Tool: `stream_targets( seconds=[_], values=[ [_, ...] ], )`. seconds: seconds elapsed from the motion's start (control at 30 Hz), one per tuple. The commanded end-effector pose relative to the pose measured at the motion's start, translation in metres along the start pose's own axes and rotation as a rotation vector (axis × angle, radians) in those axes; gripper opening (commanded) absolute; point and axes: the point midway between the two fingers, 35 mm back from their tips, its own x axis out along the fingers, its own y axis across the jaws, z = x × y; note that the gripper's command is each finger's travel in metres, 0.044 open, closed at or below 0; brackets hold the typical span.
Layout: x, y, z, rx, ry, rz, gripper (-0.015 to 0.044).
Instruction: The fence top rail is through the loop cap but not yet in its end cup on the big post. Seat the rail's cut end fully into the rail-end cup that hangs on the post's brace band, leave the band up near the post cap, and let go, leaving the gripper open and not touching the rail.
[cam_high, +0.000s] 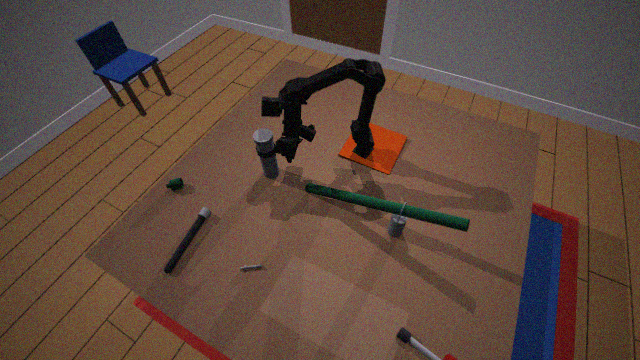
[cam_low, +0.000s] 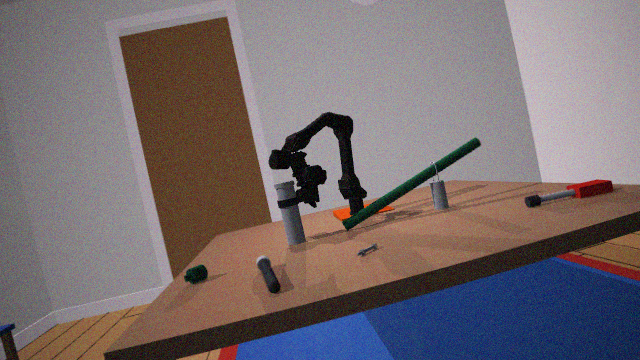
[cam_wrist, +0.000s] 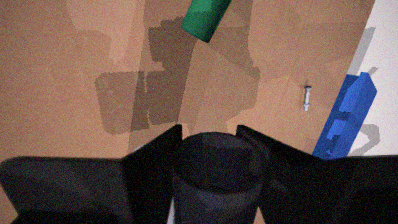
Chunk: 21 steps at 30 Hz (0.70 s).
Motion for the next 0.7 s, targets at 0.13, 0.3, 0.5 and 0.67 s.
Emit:
stream_targets(
  seconds=[0.13,0.3,0.5,0.67],
  values=[
    [0.003,-0.005,0.0,0.051,0.03,0.0,0.0],
    [0.005,-0.009,-0.001,0.092,0.053,-0.001,0.0],
    [0.007,-0.012,-0.001,0.13,0.075,-0.001,0.0],
    [0.008,-0.014,-0.002,0.156,0.09,-0.001,0.0]
  ],
)
